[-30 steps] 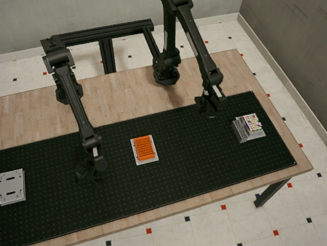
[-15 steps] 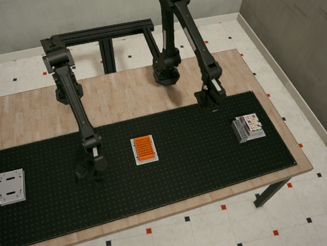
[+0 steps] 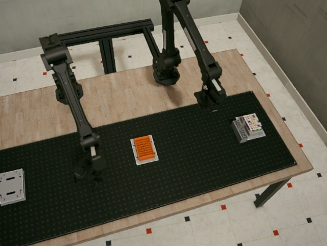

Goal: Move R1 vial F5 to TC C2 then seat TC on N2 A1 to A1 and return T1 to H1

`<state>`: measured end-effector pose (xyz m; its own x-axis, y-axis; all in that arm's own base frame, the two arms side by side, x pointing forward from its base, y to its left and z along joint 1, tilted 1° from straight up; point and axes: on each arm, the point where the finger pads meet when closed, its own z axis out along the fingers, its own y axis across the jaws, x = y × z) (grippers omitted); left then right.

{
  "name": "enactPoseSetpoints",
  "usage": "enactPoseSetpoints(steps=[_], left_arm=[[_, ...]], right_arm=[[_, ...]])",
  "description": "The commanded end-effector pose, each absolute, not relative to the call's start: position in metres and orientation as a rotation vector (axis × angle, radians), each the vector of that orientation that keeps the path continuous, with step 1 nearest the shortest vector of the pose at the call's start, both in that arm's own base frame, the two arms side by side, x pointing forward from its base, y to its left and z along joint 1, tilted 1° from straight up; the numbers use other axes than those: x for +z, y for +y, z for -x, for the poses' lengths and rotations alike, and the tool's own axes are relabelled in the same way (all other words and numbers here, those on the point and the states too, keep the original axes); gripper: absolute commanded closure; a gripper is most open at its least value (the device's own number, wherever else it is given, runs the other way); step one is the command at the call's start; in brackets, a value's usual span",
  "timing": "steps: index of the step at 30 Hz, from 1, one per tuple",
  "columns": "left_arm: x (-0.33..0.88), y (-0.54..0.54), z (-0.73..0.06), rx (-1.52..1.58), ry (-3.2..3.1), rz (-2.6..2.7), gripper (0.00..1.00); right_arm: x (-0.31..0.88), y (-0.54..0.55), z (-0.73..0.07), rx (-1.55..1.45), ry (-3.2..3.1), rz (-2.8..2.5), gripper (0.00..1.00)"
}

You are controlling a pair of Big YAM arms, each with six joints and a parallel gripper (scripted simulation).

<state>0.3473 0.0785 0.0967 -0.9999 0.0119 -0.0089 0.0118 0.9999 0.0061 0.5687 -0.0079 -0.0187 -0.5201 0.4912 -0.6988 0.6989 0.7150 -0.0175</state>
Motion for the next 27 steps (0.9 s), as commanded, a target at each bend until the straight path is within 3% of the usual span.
enactPoseSetpoints(steps=[1,27], left_arm=[[0.109,0.082,-0.36,0.024,3.097,-0.001,0.76],[0.109,0.082,-0.36,0.024,3.097,-0.001,0.76]], right_arm=[[0.003,-0.025,-0.565,-0.414,2.261,-0.866,0.0],[0.045,-0.066,-0.504,-0.402,2.694,-0.527,0.0]])
